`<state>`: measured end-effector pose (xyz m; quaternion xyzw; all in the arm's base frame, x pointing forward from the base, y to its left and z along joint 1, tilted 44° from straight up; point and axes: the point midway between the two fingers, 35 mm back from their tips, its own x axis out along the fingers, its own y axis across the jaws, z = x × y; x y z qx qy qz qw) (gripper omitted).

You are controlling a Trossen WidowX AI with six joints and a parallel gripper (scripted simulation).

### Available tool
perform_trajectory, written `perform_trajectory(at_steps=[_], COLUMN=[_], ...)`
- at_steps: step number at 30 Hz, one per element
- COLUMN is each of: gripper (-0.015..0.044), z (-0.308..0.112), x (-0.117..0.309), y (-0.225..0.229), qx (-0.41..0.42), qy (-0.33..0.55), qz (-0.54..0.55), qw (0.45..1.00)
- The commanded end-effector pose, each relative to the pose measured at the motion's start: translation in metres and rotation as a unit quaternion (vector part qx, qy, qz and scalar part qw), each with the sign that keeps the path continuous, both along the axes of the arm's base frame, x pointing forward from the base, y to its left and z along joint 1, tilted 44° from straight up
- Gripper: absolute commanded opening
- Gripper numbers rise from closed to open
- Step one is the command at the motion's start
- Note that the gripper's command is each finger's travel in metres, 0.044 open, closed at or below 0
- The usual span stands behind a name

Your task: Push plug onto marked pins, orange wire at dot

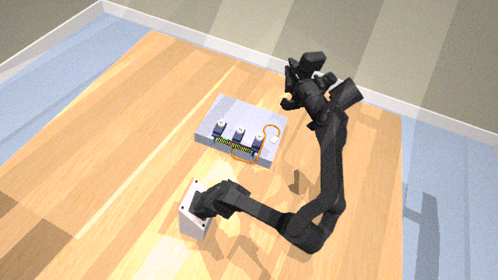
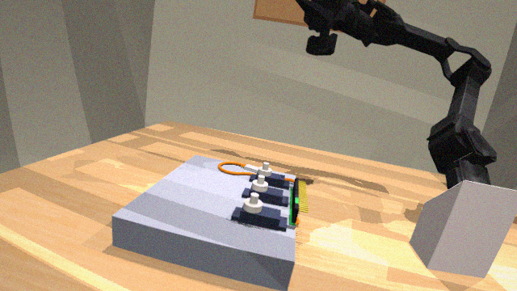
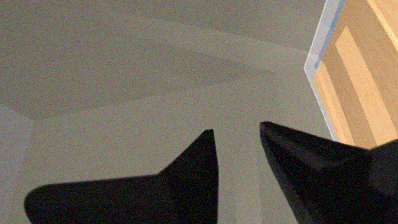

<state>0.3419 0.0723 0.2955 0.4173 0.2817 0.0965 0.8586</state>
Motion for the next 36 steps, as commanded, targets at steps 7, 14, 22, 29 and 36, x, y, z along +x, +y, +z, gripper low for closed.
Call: perform_trajectory(at_steps=[7, 14, 22, 29, 36], gripper=[0.0115, 0.0115, 0.0115, 0.0115, 0.0115], z=[0.005, 0.010, 0.016, 0.022, 0.027], x=[-0.002, -0.003, -0.007, -0.012, -0.018], y=[-0.016, -0.027, -0.039, -0.050, -0.061], qx=[-0.093, -0.157, -0.228, -0.290, -0.350], qy=[-0.090, -0.145, -0.200, -0.242, -0.277], qz=[-0.011, -0.023, -0.041, -0.060, -0.082], qw=[0.991, 0.977, 0.952, 0.924, 0.891])
